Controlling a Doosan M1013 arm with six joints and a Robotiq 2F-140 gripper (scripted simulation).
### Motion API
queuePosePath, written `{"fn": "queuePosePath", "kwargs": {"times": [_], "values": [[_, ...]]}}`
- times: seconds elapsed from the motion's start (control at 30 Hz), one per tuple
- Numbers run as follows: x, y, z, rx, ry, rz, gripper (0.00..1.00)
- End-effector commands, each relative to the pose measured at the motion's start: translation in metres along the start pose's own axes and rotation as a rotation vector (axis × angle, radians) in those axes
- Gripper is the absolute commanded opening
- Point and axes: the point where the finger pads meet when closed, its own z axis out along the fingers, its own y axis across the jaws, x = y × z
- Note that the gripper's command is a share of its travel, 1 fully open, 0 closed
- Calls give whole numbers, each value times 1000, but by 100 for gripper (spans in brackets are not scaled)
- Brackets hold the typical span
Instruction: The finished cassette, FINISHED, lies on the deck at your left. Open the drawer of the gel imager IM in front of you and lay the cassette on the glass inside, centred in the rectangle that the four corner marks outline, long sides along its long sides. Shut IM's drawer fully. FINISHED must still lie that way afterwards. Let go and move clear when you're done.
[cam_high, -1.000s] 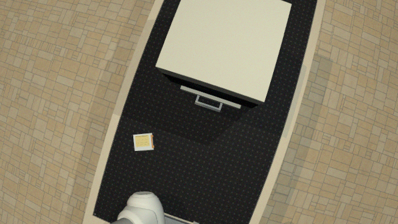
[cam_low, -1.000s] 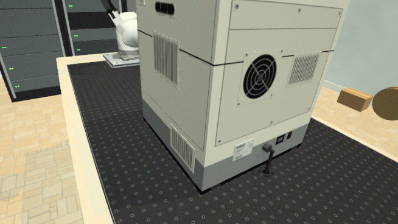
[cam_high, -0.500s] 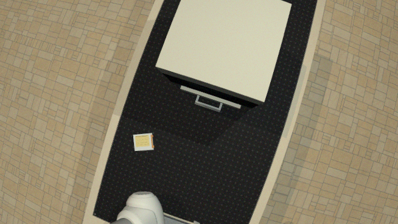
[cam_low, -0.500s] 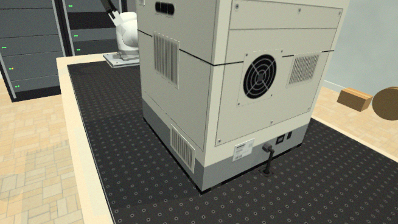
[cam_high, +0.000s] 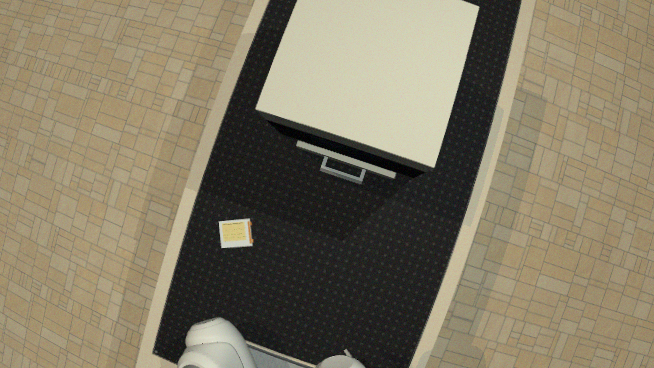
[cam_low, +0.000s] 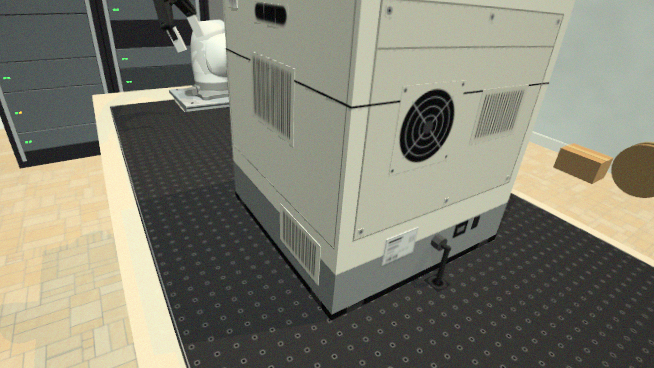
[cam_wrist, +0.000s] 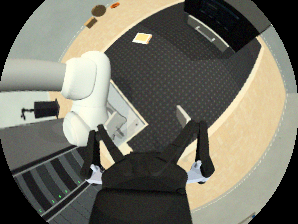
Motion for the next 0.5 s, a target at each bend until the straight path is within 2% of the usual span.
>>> {"fn": "queuePosePath", "kwargs": {"times": [0.0, 0.4, 0.47], "values": [[5, 13, 1, 11, -44, 80, 100], [34, 60, 9, -6, -132, 269, 100], [34, 60, 9, -6, -132, 269, 100]]}}
